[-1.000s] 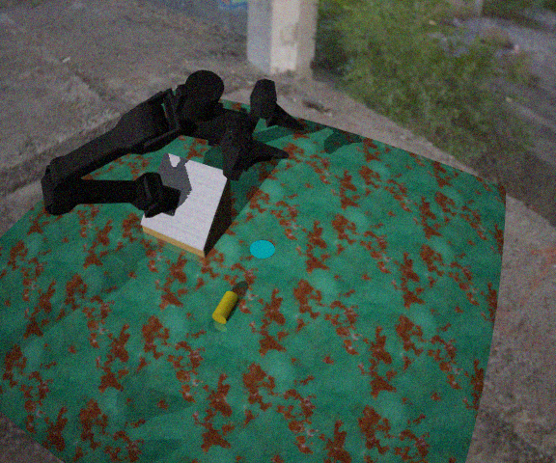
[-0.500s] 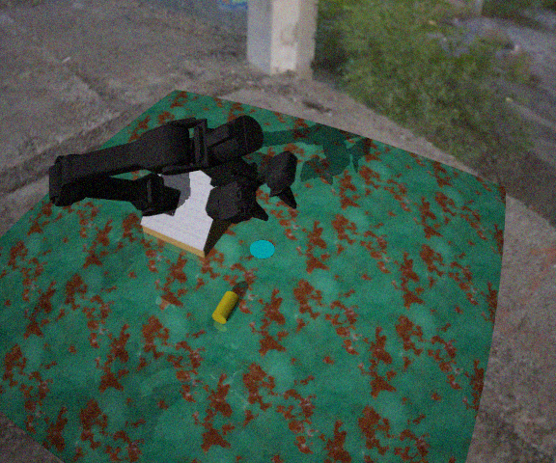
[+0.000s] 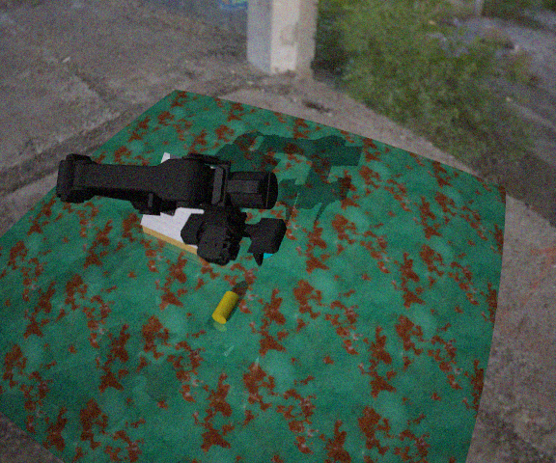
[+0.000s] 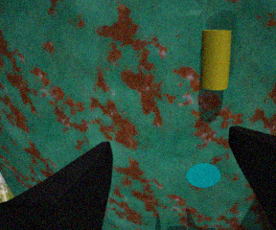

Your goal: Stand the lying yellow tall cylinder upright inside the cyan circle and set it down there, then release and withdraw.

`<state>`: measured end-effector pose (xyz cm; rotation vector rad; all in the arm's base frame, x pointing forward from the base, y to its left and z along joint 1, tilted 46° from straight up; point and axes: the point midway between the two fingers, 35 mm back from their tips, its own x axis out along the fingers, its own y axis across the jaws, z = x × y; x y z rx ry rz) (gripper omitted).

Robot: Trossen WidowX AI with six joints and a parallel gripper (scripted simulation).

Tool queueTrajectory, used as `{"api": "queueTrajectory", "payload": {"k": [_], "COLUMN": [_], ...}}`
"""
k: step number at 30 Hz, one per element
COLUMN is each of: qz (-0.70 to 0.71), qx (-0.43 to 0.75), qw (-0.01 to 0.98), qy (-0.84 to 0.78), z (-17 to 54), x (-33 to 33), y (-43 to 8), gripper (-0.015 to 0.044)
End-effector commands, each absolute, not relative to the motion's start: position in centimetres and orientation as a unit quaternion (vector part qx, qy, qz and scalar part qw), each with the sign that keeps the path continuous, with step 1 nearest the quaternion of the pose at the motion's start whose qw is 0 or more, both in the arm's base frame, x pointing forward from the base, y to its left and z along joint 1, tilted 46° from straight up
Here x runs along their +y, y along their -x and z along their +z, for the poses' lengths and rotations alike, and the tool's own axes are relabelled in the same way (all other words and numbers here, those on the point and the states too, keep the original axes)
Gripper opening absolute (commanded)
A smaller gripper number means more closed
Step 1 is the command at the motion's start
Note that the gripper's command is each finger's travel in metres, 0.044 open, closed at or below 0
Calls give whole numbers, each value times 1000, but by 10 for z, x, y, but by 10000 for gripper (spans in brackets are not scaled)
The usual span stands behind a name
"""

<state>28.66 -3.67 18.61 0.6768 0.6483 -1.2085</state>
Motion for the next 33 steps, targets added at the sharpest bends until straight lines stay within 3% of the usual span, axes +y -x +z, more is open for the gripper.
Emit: {"api": "queueTrajectory", "payload": {"k": [1,12,28,33], "qz": [-600,-657,-657,-657], "qx": [284,276,274,274], "qw": [691,652,653,653], "qy": [-287,-259,-258,-258], "z": [185,185,110,110], "x": [-60,-87,-165,-165], "y": [-274,-256,-254,-254], "gripper": [309,309,309,178]}}
